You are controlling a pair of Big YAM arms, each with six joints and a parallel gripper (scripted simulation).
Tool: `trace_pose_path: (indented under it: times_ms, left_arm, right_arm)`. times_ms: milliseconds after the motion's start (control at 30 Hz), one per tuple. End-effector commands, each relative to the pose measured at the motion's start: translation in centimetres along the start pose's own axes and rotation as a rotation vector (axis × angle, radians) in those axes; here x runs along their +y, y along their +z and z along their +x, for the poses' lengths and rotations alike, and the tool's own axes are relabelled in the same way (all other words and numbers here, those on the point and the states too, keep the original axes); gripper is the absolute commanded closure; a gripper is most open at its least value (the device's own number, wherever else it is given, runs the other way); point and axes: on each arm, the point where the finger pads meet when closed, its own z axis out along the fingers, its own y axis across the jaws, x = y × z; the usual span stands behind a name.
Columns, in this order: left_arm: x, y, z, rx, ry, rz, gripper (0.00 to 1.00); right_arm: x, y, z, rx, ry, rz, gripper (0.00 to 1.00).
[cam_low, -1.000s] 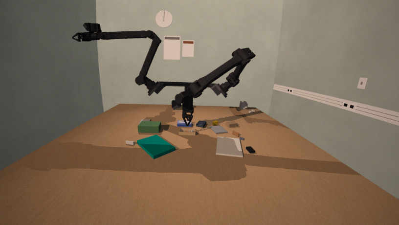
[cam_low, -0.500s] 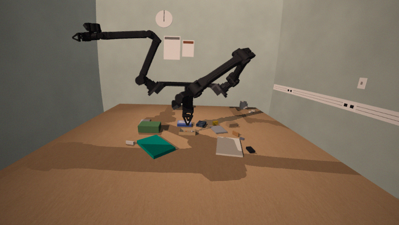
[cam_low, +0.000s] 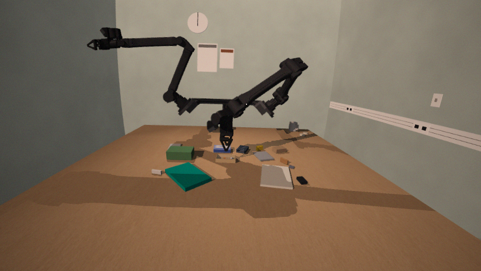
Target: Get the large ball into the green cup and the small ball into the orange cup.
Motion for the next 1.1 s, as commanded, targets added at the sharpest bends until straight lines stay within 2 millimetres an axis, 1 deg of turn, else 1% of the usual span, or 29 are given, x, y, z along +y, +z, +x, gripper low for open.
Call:
trace_pose_path:
  times_ms: [0,500,733,833,1067]
  left_arm:
    - [1.82,-1.15,-0.86,-0.014,-0.008,-0.036,0.14]
    - [1.81,-1.14,-0.86,-0.013,-0.008,-0.035,0.14]
    - [1.37,-1.02,-1.03,-0.006,0.003,-0.026,0.14]
    - [1.72,-1.4,-1.07,-0.011,-0.005,-0.034,0.14]
    - [1.61,-1.35,-1.22,-0.01,-0.004,-0.033,0.14]
  right_arm:
    - [-0.1,-0.74,-0.79,-0.012,-0.01,0.002,0.0]
    - [-0.1,-0.74,-0.79,-0.012,-0.01,0.002,0.0]
    - [-0.1,-0.74,-0.79,-0.012,-0.01,0.002,0.0]
    - [-0.1,-0.74,-0.79,-0.012,-0.01,0.002,0.0]
    - [-0.1,-0.74,-0.79,-0.012,-0.01,0.002,0.0]
